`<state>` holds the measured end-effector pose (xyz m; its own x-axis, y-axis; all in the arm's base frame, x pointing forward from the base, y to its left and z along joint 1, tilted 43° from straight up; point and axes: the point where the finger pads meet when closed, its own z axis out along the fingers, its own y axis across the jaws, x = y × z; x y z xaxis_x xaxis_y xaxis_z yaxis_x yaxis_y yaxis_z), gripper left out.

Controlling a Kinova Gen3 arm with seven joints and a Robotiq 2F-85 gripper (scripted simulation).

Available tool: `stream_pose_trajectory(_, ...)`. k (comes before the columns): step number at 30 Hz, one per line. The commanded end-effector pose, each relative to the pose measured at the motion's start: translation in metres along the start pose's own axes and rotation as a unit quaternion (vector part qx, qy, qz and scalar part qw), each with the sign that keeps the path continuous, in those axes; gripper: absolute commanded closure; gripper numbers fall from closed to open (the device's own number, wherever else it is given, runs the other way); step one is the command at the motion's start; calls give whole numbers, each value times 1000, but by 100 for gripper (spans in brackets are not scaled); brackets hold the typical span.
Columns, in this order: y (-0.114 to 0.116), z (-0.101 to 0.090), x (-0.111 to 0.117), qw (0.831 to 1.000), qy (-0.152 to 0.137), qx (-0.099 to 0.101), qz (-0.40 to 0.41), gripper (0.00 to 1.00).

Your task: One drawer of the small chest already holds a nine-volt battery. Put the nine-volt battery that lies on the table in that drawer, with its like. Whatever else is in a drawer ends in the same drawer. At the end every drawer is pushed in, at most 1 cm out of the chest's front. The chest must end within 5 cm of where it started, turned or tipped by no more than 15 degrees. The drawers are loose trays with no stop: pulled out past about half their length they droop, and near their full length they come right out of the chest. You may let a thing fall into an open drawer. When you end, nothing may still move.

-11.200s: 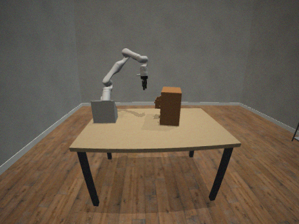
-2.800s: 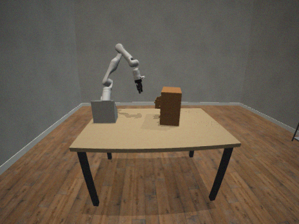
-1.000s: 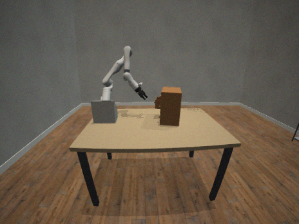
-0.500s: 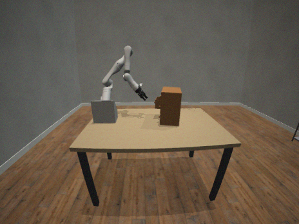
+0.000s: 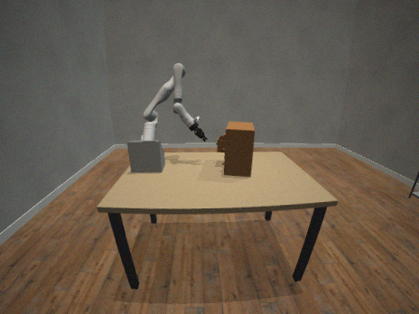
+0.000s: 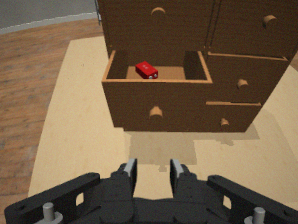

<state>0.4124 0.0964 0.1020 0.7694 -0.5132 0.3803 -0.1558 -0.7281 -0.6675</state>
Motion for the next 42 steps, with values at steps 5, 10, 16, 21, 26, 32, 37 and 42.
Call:
stream_pose_trajectory(5, 2, -1, 1, 1000, 9, -1, 4, 100)
stream_pose_trajectory(10, 2, -1, 1, 1000, 9, -1, 4, 100)
stream_pose_trajectory(16, 2, 5, 3, 1000, 9, -1, 3, 100)
stream_pose_trajectory(21, 2, 12, 4, 1000, 9, -2, 2, 100)
stream_pose_trajectory(26, 3, 15, 5, 1000, 15, -1, 1, 100)
stream_pose_trajectory(32, 2, 21, 7, 1000, 21, 1, -1, 100)
stream_pose_trajectory(37, 2, 28, 8, 1000, 21, 1, -1, 100)
stream_pose_trajectory(42, 3, 35, 10, 1000, 21, 1, -1, 100)
